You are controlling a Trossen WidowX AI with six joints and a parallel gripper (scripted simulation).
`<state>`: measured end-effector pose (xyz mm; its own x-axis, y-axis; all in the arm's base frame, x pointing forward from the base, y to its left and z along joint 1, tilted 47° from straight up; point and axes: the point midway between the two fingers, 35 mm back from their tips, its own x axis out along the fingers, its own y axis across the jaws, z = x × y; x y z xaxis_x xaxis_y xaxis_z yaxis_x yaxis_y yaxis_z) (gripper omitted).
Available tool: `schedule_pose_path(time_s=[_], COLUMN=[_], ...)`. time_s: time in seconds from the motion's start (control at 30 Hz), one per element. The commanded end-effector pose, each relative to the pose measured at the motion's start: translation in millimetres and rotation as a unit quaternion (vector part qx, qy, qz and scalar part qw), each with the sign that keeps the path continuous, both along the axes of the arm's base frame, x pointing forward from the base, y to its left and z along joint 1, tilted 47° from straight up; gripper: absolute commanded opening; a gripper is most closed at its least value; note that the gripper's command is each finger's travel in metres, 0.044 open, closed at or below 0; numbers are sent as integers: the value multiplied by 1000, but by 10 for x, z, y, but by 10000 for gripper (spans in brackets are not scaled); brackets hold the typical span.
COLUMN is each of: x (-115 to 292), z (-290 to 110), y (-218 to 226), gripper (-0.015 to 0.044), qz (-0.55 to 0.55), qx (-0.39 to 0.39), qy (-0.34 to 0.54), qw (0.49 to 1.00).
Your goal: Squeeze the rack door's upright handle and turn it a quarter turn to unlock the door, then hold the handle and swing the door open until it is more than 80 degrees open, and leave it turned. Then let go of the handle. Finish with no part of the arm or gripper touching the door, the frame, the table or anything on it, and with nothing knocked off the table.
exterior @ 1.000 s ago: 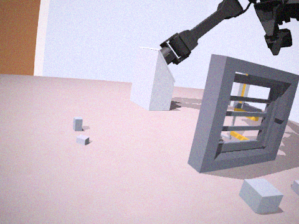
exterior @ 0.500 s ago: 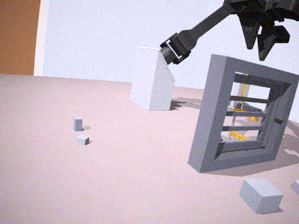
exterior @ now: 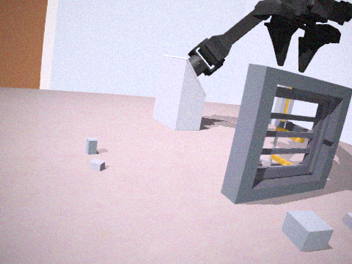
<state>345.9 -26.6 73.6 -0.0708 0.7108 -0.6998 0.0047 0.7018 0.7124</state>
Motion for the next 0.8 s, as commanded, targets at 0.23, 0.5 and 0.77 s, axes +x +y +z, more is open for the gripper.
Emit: schedule_pose_path(time_s=[0.23, 0.5, 0.77], x=[12, 11, 4], z=[-68, -160, -249], y=[80, 174, 270], gripper=[283, 283, 283], qz=[-1, -1, -1], qx=[10, 10, 10], qy=[3, 3, 3], qw=[1000, 1000, 1000])
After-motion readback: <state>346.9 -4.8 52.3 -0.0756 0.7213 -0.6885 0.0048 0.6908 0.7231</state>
